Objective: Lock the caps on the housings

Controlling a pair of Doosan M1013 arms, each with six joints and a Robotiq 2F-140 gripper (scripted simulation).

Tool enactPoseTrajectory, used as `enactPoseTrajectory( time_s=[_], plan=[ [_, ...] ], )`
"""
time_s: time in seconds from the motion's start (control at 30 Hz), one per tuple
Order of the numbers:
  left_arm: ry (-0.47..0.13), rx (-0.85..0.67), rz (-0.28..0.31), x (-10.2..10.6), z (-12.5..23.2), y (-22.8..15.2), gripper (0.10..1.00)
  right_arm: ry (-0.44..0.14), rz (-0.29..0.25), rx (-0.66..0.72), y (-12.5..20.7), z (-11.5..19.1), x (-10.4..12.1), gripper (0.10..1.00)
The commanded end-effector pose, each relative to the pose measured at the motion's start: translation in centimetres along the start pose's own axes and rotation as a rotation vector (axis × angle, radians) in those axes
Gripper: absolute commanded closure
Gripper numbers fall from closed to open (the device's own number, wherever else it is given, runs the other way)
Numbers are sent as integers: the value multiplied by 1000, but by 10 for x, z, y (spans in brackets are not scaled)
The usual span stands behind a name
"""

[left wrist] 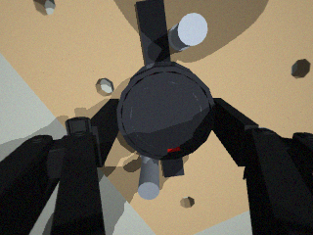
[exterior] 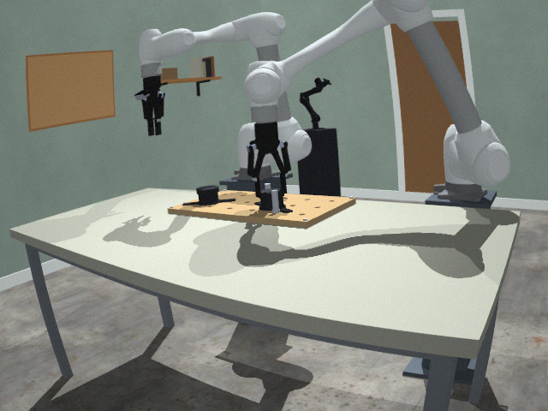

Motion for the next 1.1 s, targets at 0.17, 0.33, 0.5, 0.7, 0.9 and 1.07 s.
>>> enactPoseTrajectory(
  time_s=[0.17,0.33,0.5,0.7,0.9,1.07],
  plan=[
    [4,195,0,-1,0,0,999,1,0,0,0,0,-1,770],
    [4,321,-1,-1,0,0,999,1,0,0,0,0,-1,770],
    [3,461,-1,-1,0,0,999,1,0,0,0,0,-1,770],
    [3,570,-2,-1,0,0,999,1,0,0,0,0,-1,770],
    [4,721,-1,-1,0,0,999,1,0,0,0,0,-1,770],
    [4,861,-2,-1,0,0,999,1,0,0,0,0,-1,770]
  ],
)
Point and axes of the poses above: on each arm, the point where the finger pads meet when closed, its own x axis out along the fingers, its own y axis across the jaws, z = x × y, the point moved 3 cm from there along -x, back along the fingers
